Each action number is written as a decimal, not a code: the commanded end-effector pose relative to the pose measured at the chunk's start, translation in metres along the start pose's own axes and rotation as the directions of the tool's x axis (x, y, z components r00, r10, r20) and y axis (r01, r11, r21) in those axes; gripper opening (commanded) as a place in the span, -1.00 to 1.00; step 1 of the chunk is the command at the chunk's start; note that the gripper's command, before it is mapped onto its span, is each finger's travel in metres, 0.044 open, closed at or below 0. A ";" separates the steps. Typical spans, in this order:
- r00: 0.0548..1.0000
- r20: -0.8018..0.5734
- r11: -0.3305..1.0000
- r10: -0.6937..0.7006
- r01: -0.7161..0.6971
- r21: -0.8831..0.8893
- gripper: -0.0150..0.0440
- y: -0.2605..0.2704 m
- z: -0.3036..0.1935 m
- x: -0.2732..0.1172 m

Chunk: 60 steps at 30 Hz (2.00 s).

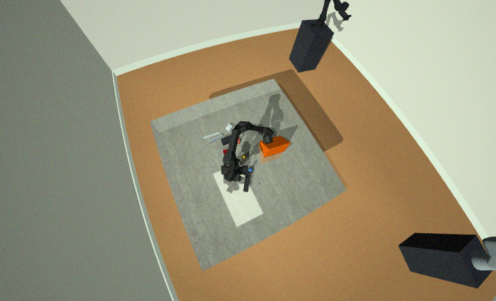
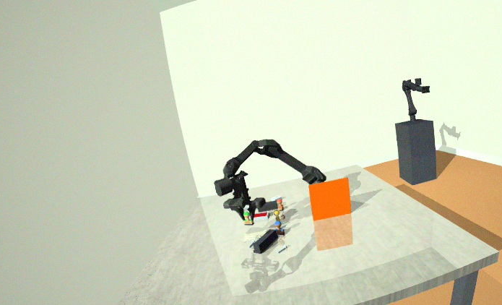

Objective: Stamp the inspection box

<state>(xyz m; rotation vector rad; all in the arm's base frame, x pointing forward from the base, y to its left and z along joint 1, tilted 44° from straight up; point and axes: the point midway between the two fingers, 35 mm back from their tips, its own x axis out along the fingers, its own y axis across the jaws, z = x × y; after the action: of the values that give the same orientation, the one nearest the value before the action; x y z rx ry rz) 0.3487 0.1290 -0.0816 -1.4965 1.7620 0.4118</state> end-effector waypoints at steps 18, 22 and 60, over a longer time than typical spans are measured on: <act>1.000 0.003 1.000 0.001 -0.001 -0.011 -0.49 -0.001 0.001 0.015; 1.000 0.003 1.000 0.001 -0.001 -0.012 -0.49 -0.001 0.001 0.017; 1.000 0.006 1.000 0.001 0.000 -0.024 -0.49 -0.001 0.001 0.043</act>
<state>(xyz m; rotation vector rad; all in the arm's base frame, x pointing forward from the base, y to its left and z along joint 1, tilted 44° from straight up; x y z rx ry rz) 0.3496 0.1021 -0.1110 -1.5036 1.7596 0.4356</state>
